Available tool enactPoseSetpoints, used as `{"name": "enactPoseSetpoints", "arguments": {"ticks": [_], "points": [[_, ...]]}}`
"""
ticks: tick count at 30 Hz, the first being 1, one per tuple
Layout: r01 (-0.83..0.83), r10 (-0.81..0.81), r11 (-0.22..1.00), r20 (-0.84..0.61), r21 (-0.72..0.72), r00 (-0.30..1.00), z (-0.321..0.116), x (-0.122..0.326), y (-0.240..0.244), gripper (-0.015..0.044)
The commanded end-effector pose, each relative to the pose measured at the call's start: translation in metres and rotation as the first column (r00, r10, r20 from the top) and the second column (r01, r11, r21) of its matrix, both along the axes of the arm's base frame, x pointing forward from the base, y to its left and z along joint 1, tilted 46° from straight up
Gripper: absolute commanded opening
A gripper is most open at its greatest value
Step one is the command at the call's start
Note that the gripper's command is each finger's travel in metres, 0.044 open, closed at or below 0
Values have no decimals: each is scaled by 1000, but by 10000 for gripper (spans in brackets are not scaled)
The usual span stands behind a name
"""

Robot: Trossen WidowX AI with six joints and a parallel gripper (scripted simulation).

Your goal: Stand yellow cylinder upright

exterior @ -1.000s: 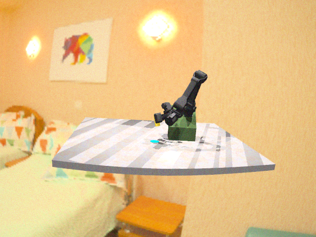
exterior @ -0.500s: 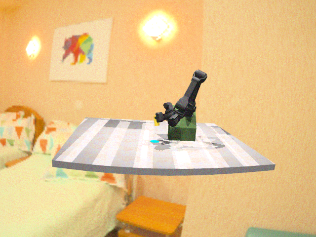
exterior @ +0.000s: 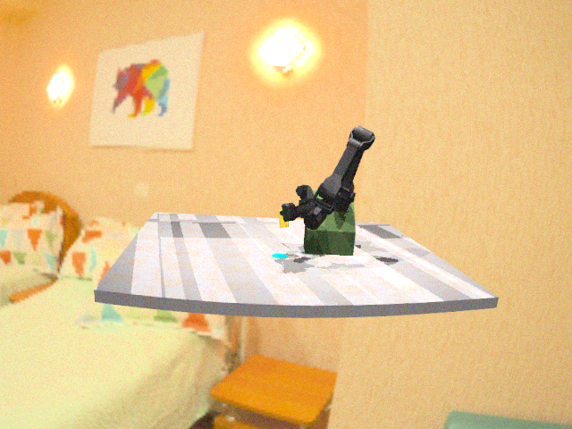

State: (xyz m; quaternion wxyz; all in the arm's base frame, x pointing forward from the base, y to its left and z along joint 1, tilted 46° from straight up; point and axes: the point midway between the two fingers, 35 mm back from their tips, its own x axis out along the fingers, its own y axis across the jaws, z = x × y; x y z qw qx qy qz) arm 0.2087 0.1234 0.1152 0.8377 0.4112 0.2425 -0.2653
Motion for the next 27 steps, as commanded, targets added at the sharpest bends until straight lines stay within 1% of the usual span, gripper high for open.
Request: {"name": "enactPoseSetpoints", "arguments": {"ticks": [1,27], "points": [[5,-5,1000,6,2,1000,-2,1,3,105],[5,-5,1000,4,2,1000,-60,2,62,105]]}}
